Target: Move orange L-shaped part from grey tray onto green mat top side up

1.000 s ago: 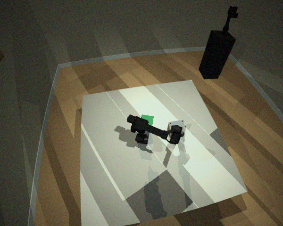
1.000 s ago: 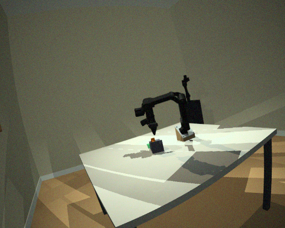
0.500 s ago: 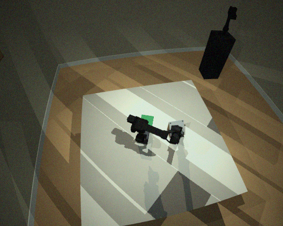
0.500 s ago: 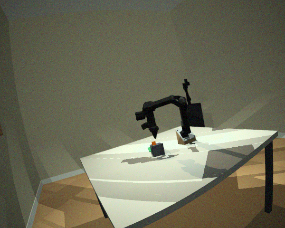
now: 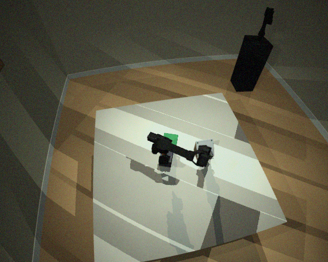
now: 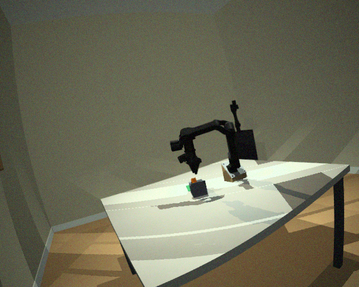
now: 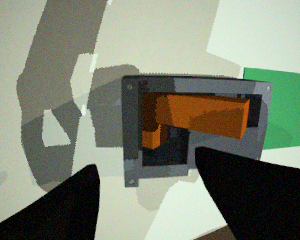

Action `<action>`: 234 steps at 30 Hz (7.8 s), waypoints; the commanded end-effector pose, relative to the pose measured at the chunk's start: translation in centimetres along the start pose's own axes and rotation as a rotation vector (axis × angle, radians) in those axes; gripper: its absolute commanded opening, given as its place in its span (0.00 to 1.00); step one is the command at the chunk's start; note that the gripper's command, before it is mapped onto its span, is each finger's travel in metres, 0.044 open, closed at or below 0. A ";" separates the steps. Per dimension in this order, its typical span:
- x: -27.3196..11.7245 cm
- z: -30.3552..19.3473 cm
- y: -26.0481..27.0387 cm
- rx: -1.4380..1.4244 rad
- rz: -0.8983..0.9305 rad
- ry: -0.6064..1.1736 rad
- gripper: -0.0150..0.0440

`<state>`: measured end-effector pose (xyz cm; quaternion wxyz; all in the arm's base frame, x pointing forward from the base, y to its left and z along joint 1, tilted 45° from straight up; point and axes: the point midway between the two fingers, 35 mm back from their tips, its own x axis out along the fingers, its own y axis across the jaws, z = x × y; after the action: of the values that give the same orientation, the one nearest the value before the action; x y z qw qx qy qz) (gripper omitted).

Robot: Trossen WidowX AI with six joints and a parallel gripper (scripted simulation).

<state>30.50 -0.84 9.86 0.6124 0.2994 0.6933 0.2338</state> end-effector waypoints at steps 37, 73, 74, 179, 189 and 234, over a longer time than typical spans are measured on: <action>1.4 0.1 -7.2 -1.437 -0.008 0.010 0.73; 7.3 0.0 -7.2 -1.438 -0.006 0.008 0.73; 7.4 0.0 -7.2 -1.438 -0.006 0.007 0.73; -1.4 -1.3 -13.9 -1.436 -0.012 0.013 0.25; -1.5 -2.6 -18.7 -1.436 -0.015 0.016 0.25; 2.6 -3.7 -23.6 -1.436 -0.018 0.017 0.25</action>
<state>23.76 -16.30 -7.39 0.6539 -0.1905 0.3761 0.6281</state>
